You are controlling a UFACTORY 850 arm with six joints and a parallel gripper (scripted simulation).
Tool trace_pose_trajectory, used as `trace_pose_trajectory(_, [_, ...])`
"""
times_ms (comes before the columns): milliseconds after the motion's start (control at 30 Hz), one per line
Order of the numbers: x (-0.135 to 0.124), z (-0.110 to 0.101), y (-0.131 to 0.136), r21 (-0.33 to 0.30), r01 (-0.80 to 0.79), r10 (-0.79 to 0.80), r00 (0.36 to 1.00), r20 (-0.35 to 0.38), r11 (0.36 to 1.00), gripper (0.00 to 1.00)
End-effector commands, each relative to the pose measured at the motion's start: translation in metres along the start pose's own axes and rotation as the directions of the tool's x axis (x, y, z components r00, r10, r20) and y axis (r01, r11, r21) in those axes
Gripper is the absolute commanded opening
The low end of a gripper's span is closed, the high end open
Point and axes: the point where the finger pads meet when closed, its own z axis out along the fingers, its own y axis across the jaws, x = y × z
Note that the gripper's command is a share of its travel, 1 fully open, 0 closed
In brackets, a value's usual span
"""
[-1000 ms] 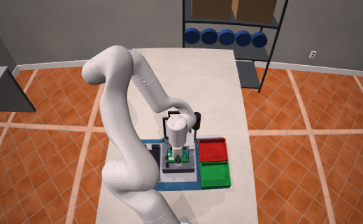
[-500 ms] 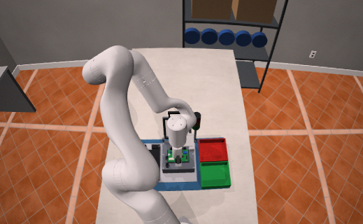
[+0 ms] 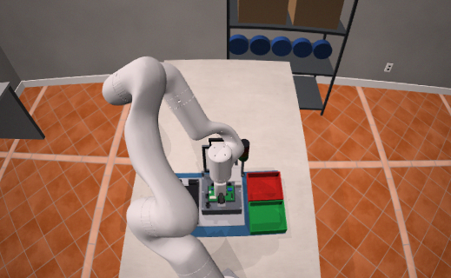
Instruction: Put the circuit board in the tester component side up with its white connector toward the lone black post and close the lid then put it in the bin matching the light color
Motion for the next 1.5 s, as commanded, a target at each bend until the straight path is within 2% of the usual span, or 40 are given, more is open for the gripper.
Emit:
trace_pose_trajectory(0, [0.0, 0.0, 0.0, -0.001, 0.0, 0.0, 1.0, -0.001, 1.0, 1.0])
trace_pose_trajectory(1167, [0.0, -0.003, 0.0, -0.001, 0.0, 0.0, 1.0, -0.001, 1.0, 1.0])
trace_pose_trajectory(1300, [0.0, -0.016, 0.0, -0.001, 0.0, 0.0, 1.0, -0.001, 1.0, 1.0])
trace_pose_trajectory(1467, [0.0, -0.046, 0.0, -0.001, 0.0, 0.0, 1.0, -0.001, 1.0, 1.0])
